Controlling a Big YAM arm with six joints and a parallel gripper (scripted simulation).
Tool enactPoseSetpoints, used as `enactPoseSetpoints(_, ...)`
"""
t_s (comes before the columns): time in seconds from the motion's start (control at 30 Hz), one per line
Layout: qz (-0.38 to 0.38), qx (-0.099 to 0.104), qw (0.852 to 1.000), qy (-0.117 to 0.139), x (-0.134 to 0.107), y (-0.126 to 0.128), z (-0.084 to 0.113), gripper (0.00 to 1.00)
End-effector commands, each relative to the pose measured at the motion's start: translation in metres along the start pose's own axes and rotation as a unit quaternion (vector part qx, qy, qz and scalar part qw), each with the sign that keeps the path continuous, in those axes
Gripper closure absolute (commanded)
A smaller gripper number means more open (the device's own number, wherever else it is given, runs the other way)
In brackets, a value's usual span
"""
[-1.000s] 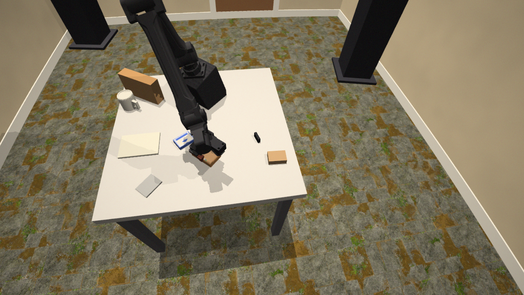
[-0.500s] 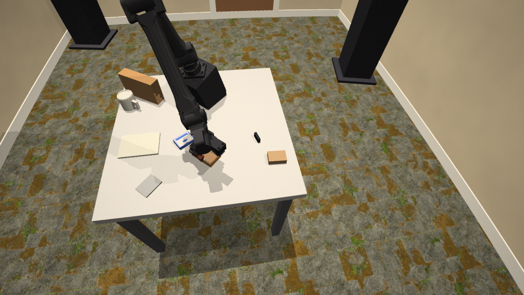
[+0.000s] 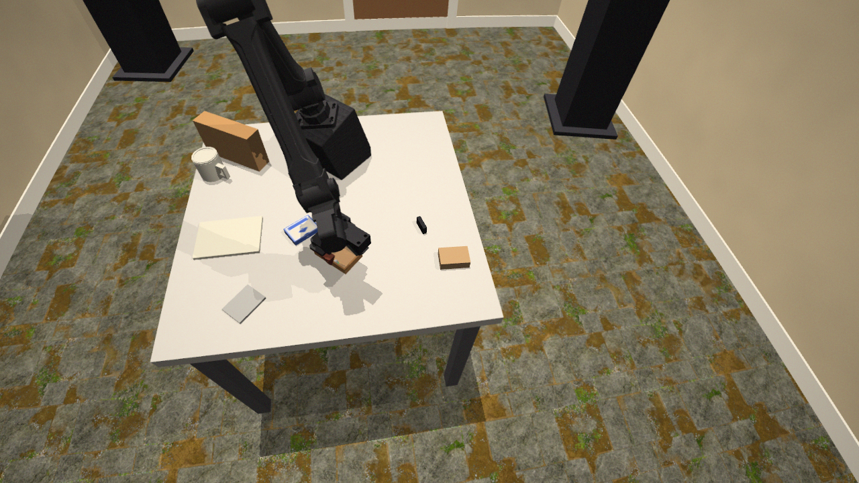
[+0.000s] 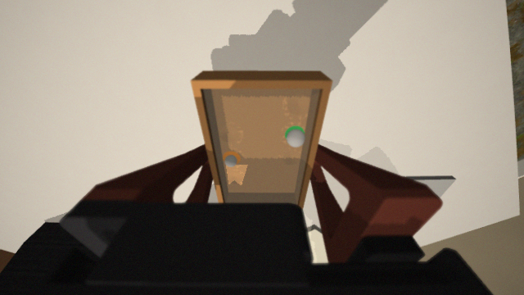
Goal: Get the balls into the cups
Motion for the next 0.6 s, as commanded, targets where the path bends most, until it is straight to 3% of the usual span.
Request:
enactPoseSetpoints(0.0, 0.006, -0.011, 1.000, -0.014, 0.013, -0.007, 0.005, 0.30)
enactPoseSetpoints(0.23, 0.004, -0.009, 1.000, -0.012, 0.011, -0.008, 0.000, 0.30)
enactPoseSetpoints(0.27, 0.000, -0.019, 1.000, -0.020, 0.013, -0.015, 0.011, 0.30)
enactPoseSetpoints(0.37, 0.002, -0.010, 1.000, -0.011, 0.010, -0.011, -0.004, 0.30)
enactPoseSetpoints(0.57, -0.002, -0.010, 1.000, -0.010, 0.007, -0.013, -0.011, 0.30)
Point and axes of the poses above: the point where the finger pads meet when closed, its own z axis back along the fingers, its own y axis across the jaws, x = y × z, the point moved 2 cm from there along z, back along the fingers, and after that the axes turned 7 degrees about z, right-handed, at the moved point
